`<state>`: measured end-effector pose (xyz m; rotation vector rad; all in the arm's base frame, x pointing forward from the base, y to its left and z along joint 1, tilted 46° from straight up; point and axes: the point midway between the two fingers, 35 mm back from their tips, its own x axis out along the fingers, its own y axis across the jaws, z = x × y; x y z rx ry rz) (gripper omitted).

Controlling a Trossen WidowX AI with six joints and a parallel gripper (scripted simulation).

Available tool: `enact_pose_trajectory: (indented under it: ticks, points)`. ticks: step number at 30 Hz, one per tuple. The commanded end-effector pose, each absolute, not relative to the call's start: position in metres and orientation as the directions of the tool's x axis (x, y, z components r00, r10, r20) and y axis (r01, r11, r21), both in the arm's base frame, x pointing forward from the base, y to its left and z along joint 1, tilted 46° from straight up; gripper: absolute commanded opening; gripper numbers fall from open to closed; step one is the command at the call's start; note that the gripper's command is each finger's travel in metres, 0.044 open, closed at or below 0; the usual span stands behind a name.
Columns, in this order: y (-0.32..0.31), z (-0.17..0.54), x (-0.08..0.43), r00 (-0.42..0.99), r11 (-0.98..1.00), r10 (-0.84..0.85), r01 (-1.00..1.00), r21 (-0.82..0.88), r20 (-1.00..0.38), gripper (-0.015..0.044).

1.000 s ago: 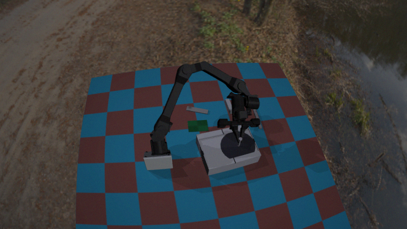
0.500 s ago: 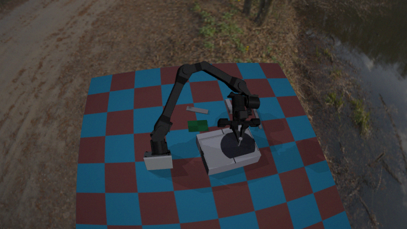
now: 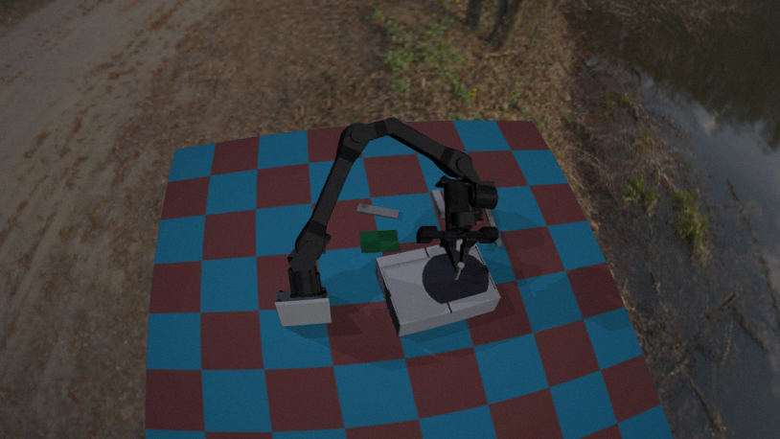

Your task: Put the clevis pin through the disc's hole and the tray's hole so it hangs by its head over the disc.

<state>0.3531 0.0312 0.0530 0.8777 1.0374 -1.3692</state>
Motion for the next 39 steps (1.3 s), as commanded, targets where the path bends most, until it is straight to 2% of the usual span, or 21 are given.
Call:
enact_pose_trajectory:
  ticks: [1, 39]
  points:
    - [0.0318, 0.0525, 0.3521, -0.072, 0.041, -0.345, 0.995, -0.091, -0.936, 0.0]
    - [0.0304, 0.0518, 0.3548, -0.062, 0.023, -0.321, 0.997, -0.073, -0.945, 0.0]
